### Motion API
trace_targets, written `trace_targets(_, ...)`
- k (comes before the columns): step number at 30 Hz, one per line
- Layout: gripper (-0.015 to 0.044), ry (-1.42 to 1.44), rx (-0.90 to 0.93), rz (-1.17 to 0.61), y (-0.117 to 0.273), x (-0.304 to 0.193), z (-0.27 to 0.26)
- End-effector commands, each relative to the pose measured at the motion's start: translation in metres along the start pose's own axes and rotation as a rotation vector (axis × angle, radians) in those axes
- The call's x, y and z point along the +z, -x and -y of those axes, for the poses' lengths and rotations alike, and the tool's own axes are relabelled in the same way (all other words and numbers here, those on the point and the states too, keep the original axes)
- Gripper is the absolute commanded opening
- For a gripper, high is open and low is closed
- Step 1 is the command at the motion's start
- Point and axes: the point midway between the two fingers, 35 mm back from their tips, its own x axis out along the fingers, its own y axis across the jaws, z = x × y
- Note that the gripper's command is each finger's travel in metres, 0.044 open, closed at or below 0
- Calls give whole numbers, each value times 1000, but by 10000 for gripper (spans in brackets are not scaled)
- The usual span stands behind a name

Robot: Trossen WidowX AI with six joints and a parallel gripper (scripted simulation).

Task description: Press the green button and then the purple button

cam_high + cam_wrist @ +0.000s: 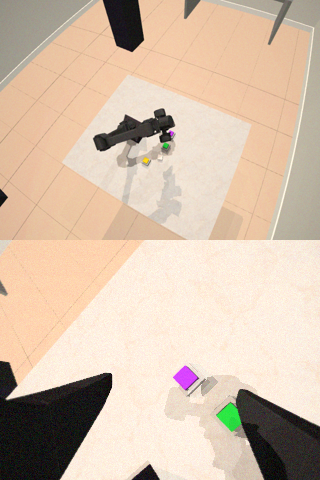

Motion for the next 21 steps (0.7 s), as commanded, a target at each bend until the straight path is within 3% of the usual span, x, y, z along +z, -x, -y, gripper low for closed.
trace_targets(1, 400, -427, -293, -274, -50, -37, 46)
trace_targets(5, 400, -591, -463, -360, -68, -57, 65)
trace_targets(15, 400, -604, -478, -366, -70, -59, 66)
trace_targets(21, 242, -604, -481, -366, -119, -86, 86)
